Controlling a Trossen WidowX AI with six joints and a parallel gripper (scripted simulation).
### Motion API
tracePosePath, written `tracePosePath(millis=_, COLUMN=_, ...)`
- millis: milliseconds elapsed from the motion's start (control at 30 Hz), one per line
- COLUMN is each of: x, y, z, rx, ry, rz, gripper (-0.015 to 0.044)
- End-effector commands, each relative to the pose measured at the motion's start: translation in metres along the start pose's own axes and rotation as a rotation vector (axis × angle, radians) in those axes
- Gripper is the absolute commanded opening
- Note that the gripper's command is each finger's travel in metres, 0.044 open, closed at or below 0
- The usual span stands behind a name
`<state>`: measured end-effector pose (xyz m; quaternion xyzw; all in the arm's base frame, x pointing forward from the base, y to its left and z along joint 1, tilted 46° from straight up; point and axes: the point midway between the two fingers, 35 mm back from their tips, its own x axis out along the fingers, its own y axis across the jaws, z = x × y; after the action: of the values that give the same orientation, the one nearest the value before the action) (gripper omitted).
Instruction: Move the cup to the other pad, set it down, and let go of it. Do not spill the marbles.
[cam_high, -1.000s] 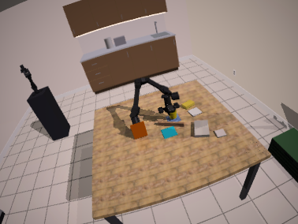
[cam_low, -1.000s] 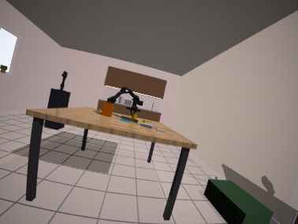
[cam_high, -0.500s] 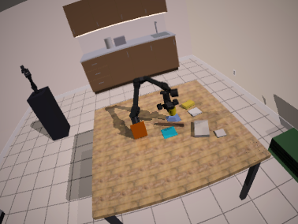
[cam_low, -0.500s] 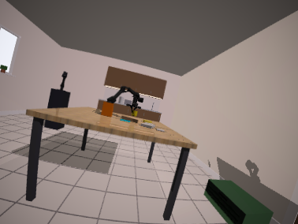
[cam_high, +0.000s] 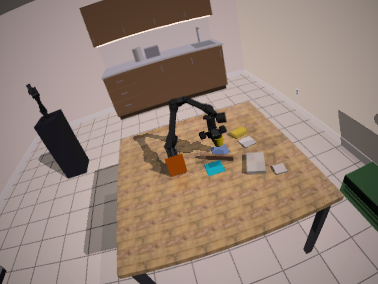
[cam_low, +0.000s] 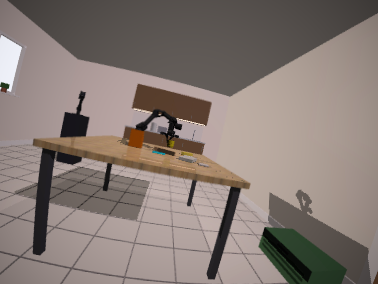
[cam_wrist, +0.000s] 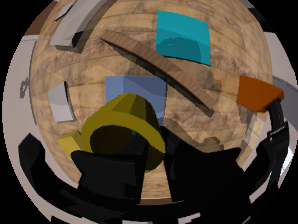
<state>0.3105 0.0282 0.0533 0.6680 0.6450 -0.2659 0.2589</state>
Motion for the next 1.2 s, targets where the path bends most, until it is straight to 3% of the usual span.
tracePosePath(millis=0, x=0.000, y=-0.001, z=0.002, rx=0.002, ry=0.000, rz=0.000, gripper=0.0000)
tracePosePath(millis=1167, x=-0.008, y=-0.046, z=0.084, rx=-0.005, ry=-0.011, rz=0.003, gripper=0.0000)
